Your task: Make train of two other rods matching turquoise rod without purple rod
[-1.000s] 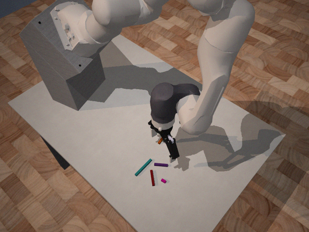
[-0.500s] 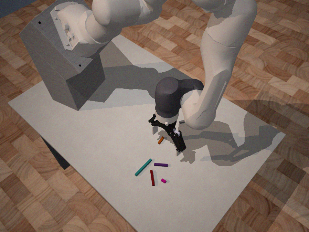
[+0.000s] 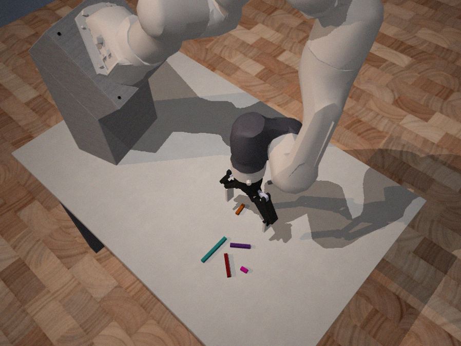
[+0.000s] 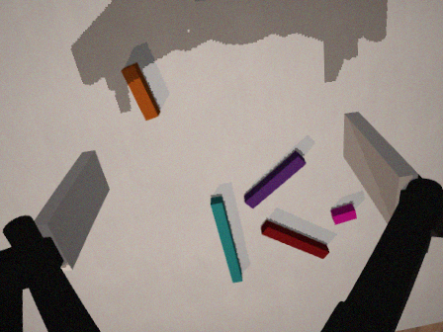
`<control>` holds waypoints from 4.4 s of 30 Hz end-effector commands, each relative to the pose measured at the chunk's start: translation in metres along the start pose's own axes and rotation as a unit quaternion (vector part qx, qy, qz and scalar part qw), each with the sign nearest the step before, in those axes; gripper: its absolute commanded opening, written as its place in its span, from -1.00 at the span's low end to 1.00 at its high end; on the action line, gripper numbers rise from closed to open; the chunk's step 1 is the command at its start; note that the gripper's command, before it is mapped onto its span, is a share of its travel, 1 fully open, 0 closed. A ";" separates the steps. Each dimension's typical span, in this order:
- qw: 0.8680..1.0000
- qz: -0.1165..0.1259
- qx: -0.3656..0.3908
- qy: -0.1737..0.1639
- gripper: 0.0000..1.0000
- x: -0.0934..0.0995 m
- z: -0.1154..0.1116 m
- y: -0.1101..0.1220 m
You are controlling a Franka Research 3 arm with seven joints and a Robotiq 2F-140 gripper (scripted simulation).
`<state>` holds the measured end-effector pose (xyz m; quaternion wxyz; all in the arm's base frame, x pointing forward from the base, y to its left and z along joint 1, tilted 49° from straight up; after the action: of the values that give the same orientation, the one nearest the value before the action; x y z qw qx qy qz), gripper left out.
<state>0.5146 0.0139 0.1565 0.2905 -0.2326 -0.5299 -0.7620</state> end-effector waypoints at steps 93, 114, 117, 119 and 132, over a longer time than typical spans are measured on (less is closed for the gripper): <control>0.909 0.128 0.397 -0.018 1.00 0.015 -0.045 -0.062; 0.772 0.190 0.606 -0.006 1.00 0.025 -0.072 -0.078; 0.748 0.198 0.634 -0.003 1.00 0.026 -0.075 -0.078; 0.731 0.202 0.652 -0.001 1.00 0.027 -0.077 -0.079; 0.613 0.226 0.757 0.014 1.00 0.030 -0.088 -0.078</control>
<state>0.4346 -0.0507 0.0942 0.5347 -0.0607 -0.8401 -0.0683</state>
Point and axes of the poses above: the point where the finger pads meet when closed, its own x axis back along the fingers, its own y axis across the jaws, z = x × y, the point moved 3 cm from there along x, back along the fingers, and after that the axes turned 9 degrees about -x, right-handed, at the moved point
